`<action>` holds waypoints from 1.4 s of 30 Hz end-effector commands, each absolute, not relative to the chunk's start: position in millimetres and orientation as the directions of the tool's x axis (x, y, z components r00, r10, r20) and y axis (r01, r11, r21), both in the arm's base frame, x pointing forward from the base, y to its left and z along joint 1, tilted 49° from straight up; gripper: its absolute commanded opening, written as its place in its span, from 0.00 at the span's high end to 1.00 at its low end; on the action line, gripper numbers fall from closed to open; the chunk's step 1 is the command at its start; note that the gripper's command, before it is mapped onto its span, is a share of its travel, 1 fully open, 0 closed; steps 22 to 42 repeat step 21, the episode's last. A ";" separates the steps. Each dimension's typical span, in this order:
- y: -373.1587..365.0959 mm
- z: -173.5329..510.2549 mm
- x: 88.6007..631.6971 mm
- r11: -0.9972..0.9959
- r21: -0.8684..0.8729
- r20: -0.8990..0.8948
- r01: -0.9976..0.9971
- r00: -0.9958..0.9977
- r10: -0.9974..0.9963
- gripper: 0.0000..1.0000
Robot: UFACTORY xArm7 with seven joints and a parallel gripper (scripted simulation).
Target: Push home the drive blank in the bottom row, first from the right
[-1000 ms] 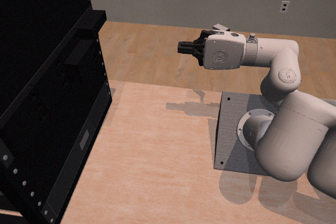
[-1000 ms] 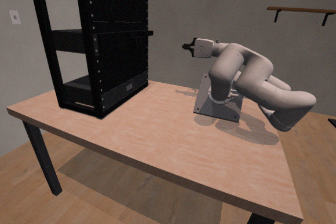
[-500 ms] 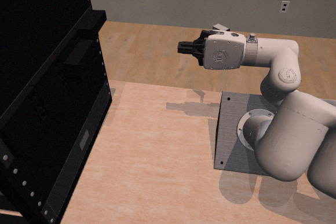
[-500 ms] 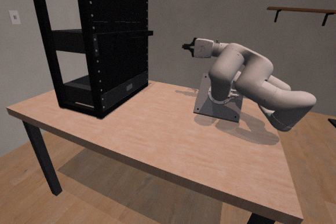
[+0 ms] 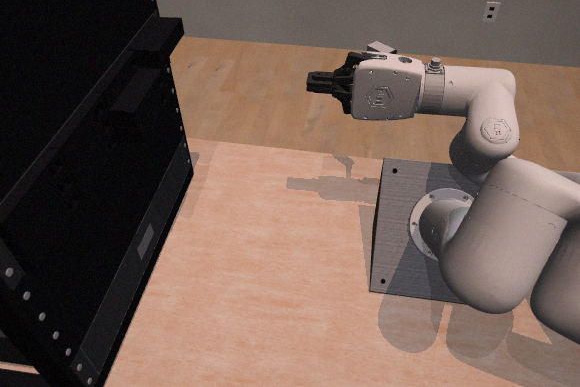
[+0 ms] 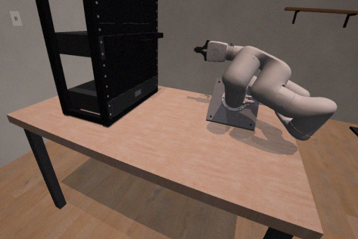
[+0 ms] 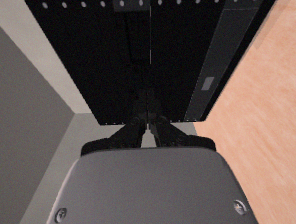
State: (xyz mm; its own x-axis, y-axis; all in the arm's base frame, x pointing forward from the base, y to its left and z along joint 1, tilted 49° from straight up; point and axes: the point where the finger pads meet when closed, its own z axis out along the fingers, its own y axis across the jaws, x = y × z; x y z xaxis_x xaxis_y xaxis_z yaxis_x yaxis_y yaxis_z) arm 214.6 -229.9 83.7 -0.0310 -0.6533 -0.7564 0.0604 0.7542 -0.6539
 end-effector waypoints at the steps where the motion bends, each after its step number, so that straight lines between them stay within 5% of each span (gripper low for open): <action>1: -230.2 84.3 214.5 0.753 -0.656 -0.755 0.060 -0.031 -0.655 1.00; 42: -230.2 84.3 214.5 0.753 -0.656 -0.755 0.060 -0.031 -0.655 1.00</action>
